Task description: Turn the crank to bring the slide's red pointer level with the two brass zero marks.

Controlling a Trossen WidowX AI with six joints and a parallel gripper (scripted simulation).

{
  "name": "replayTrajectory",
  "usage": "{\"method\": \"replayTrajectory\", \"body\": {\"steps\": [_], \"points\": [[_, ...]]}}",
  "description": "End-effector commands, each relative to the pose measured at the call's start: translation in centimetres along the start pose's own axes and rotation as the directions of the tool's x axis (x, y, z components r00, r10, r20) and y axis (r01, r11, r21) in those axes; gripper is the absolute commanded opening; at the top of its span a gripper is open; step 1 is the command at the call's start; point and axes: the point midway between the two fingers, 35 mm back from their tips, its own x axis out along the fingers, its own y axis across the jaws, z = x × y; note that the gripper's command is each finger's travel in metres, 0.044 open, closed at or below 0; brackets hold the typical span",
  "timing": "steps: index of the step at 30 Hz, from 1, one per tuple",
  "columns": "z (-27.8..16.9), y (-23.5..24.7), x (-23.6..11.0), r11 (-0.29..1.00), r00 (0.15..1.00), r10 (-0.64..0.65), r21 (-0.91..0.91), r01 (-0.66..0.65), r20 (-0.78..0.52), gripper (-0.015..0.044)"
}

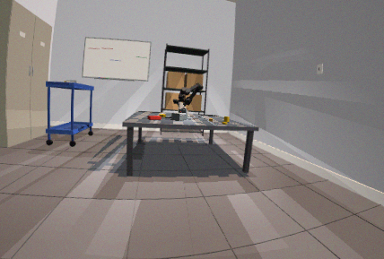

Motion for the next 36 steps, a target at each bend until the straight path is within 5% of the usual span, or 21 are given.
{"method": "replayTrajectory", "body": {"steps": [1, 8, 25, 36], "points": [[0.0, -0.08, 0.03, 1.0, 1.0, -0.004, 0.006, 0.004, 0.001, 0.0178], [0.0, -0.08, 0.03, 1.0, 1.0, -0.004, 0.006, 0.004, 0.001, 0.0], [-0.01, 0.01, 0.0, 1.0, 1.0, 0.001, 0.0, -0.001, 0.0, 0.0], [-0.01, 0.01, 0.0, 1.0, 1.0, 0.001, 0.0, -0.001, 0.0, 0.0289]]}}
